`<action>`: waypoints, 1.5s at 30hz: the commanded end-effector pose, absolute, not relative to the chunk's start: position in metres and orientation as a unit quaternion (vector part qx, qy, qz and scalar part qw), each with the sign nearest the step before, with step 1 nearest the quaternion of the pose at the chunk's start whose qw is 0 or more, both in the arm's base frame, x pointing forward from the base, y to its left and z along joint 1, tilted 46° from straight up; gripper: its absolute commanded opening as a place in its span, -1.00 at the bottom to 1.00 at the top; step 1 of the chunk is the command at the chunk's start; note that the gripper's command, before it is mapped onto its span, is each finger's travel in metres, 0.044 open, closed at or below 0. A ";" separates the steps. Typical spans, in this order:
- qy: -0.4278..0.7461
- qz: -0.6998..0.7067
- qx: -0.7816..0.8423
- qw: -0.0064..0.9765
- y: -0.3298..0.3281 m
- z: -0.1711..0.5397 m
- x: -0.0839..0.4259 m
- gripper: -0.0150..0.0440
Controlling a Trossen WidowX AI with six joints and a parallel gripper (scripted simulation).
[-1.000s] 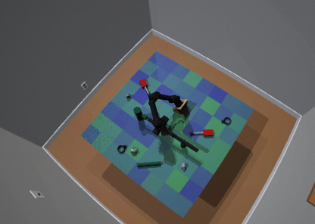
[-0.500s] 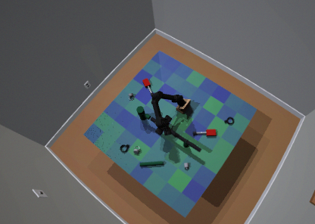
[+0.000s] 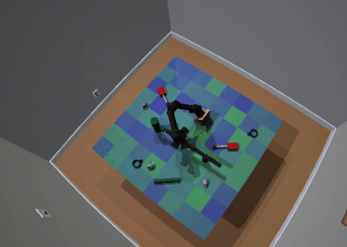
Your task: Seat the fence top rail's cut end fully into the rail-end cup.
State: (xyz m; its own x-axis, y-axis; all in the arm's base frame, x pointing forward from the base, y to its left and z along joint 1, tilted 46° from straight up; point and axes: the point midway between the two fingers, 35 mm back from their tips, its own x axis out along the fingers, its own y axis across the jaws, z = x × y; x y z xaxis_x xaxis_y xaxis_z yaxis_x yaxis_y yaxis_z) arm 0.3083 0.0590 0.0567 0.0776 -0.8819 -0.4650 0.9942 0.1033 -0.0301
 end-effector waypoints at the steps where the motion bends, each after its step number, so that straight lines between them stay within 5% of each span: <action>1: 0.186 -0.651 0.152 0.720 0.061 0.060 0.311 -0.49; 45: 0.187 -0.653 0.149 0.719 0.044 0.072 0.311 -0.49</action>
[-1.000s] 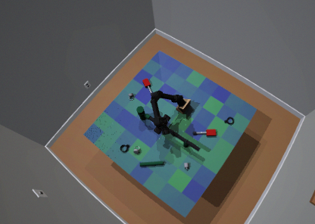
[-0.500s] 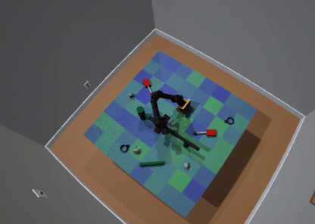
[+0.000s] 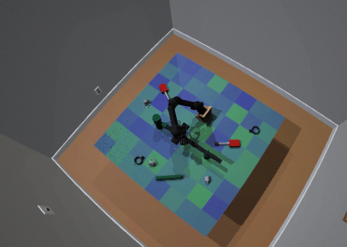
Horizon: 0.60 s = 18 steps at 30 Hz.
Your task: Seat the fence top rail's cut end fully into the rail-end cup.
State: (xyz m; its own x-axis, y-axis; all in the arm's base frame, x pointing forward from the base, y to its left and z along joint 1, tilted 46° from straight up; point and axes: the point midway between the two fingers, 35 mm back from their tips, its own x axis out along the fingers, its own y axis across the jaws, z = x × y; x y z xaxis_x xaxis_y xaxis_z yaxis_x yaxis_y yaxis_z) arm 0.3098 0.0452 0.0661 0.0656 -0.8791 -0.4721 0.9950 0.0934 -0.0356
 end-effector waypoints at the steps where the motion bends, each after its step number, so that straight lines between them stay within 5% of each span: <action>1: 0.187 -0.653 0.149 0.719 0.044 0.072 0.311 -0.49; 18: 0.192 -0.656 0.151 0.714 0.045 0.066 0.310 -0.49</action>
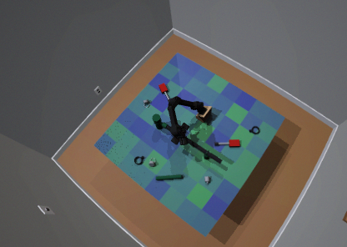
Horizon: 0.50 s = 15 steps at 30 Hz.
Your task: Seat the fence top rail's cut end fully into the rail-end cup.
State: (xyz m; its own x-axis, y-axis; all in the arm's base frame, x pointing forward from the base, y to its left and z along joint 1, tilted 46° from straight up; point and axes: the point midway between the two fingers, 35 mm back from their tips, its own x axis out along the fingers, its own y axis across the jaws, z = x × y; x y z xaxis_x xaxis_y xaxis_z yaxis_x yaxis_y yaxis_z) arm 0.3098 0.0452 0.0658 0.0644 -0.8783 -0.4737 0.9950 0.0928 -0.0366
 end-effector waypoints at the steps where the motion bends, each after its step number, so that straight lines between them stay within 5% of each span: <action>1: 0.192 -0.656 0.151 0.714 0.045 0.066 0.310 -0.49; 15: 0.191 -0.656 0.149 0.715 0.045 0.068 0.311 -0.49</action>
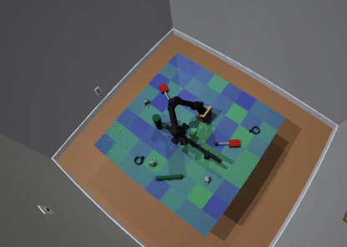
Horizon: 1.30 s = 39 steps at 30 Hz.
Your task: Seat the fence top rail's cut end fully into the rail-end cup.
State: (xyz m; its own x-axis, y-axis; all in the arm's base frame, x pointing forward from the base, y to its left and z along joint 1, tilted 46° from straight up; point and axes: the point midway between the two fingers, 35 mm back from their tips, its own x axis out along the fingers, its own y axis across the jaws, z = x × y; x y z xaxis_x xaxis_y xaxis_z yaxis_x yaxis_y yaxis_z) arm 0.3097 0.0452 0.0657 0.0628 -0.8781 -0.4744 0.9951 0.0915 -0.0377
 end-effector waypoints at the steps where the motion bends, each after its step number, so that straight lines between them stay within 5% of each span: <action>1: 0.191 -0.656 0.148 0.715 0.045 0.068 0.311 -0.49; 39: 0.191 -0.656 0.147 0.716 0.044 0.075 0.314 -0.49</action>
